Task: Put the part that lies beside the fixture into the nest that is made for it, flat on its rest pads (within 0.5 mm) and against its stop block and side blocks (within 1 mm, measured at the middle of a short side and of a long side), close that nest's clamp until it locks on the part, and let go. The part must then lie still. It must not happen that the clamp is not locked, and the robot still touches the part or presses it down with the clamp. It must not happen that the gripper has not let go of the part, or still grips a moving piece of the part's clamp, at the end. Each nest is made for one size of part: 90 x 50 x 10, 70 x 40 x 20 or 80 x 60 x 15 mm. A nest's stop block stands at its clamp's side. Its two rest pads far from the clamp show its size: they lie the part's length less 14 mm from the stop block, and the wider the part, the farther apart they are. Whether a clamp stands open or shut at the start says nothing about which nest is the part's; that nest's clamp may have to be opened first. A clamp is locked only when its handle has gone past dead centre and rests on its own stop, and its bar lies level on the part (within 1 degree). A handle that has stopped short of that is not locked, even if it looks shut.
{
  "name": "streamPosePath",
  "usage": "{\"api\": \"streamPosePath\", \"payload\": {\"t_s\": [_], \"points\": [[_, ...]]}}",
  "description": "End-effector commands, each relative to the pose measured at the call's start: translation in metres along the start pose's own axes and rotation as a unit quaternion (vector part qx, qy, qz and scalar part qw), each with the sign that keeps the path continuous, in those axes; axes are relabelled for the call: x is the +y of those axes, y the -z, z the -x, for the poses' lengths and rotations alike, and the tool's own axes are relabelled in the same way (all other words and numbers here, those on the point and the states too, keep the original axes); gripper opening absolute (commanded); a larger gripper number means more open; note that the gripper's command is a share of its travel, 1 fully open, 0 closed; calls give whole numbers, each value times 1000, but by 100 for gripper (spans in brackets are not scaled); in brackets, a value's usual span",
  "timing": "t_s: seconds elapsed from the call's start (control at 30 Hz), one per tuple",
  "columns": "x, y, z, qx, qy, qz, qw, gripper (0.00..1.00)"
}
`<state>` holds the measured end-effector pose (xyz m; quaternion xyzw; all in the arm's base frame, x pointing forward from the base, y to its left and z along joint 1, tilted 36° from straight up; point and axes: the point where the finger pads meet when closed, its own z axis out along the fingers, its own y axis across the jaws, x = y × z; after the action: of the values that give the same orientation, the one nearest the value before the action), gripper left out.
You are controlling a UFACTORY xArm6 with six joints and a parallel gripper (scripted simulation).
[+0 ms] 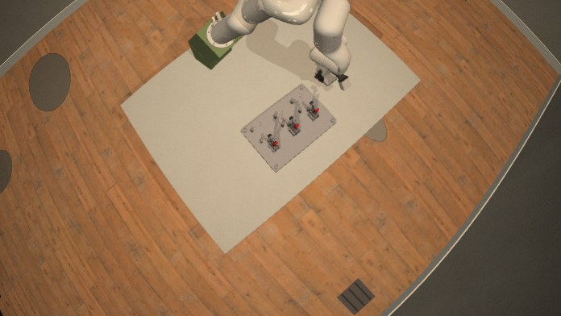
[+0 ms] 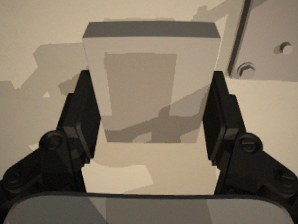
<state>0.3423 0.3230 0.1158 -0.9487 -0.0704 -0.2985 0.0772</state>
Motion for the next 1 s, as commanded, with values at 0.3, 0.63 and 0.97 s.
{"api": "streamPosePath", "payload": {"t_s": [0.3, 0.63, 0.97], "points": [[4, 0, -1, 1, 0, -1, 1000, 0], [37, -2, -1, 1, 0, -1, 1000, 0], [74, -5, -2, 1, 0, -1, 1000, 0]]}}
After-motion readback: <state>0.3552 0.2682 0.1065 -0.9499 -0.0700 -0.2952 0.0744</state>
